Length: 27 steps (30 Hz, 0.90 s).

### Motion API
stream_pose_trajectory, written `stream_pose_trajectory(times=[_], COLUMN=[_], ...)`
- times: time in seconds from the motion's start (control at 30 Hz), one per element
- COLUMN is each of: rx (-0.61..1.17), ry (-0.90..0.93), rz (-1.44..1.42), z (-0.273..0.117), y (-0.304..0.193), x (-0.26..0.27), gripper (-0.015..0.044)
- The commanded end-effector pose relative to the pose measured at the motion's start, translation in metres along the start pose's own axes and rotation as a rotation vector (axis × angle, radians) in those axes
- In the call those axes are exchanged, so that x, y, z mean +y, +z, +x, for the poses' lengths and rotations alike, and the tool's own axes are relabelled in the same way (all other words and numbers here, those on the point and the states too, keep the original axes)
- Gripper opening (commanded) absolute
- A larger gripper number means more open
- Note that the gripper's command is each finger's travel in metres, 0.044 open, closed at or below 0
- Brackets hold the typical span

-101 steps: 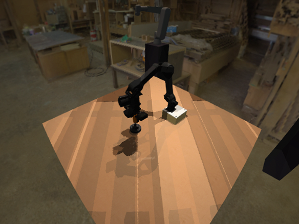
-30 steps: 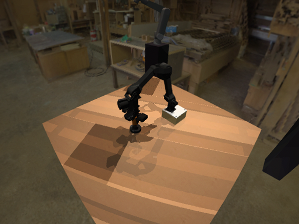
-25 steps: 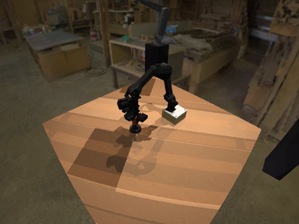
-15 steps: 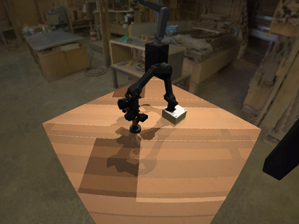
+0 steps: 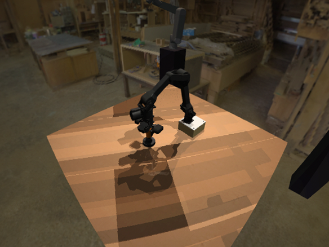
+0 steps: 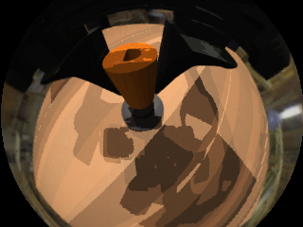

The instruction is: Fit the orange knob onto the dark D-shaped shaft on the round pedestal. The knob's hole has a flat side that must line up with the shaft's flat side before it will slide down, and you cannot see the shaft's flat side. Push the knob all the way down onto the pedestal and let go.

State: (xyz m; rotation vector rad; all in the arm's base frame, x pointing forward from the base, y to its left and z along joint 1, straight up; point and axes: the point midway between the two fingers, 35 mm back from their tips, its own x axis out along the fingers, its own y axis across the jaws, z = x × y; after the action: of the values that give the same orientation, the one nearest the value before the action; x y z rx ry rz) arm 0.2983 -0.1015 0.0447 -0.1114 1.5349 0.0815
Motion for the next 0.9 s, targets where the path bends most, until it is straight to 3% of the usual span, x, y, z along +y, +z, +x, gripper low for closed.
stream_pose_trajectory(times=[0.0, 0.87], rx=[-0.003, -0.003], ry=[0.000, 0.000], rz=[-0.103, -0.187], z=[-0.0024, 0.0019], y=[0.0014, 0.0038], x=[-0.0002, -0.0021], gripper=[0.0000, 0.0000])
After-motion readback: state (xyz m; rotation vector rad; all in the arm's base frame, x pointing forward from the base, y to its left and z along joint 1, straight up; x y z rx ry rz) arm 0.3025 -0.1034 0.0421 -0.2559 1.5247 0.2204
